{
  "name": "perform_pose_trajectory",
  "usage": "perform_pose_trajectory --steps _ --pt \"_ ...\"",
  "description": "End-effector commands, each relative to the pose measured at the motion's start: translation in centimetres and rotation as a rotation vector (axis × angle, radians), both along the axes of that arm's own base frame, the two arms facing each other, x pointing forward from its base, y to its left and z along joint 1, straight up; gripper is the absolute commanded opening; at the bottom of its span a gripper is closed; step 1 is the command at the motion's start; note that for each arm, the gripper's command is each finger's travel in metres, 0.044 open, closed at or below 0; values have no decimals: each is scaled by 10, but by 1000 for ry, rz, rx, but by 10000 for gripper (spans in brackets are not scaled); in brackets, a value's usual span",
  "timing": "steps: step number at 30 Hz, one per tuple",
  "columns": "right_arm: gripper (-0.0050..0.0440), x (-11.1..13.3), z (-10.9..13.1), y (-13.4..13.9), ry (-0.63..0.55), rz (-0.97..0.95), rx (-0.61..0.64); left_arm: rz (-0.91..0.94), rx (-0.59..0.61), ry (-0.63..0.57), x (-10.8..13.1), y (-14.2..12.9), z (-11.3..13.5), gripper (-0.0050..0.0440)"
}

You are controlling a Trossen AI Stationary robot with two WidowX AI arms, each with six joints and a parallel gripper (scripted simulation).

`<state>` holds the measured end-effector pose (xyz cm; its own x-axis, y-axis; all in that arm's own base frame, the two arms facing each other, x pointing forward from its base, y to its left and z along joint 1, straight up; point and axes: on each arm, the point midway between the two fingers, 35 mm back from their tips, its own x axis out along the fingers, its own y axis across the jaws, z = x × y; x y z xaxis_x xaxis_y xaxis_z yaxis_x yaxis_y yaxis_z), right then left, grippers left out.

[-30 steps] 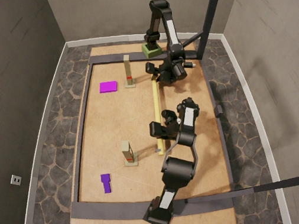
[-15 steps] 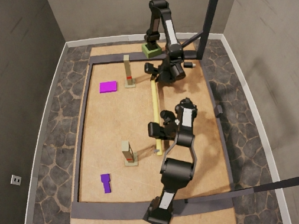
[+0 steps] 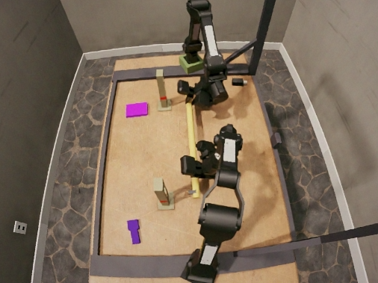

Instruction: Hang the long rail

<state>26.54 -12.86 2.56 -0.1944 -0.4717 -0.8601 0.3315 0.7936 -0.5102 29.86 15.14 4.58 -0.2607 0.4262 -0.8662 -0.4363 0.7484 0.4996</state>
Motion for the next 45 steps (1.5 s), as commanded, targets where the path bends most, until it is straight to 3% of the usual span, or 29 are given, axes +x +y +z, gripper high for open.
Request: perform_pose_trajectory --steps 1,14,45 --pt "-50 -1 9 -18 -31 0 -18 -6 13 -27 -9 13 11 -50" --pt "-50 -8 9 -52 -30 0 -21 -6 15 -26 -32 40 11 -50" --pt "-50 -16 10 -70 -30 0 -23 -6 16 -25 -42 57 11 -50"
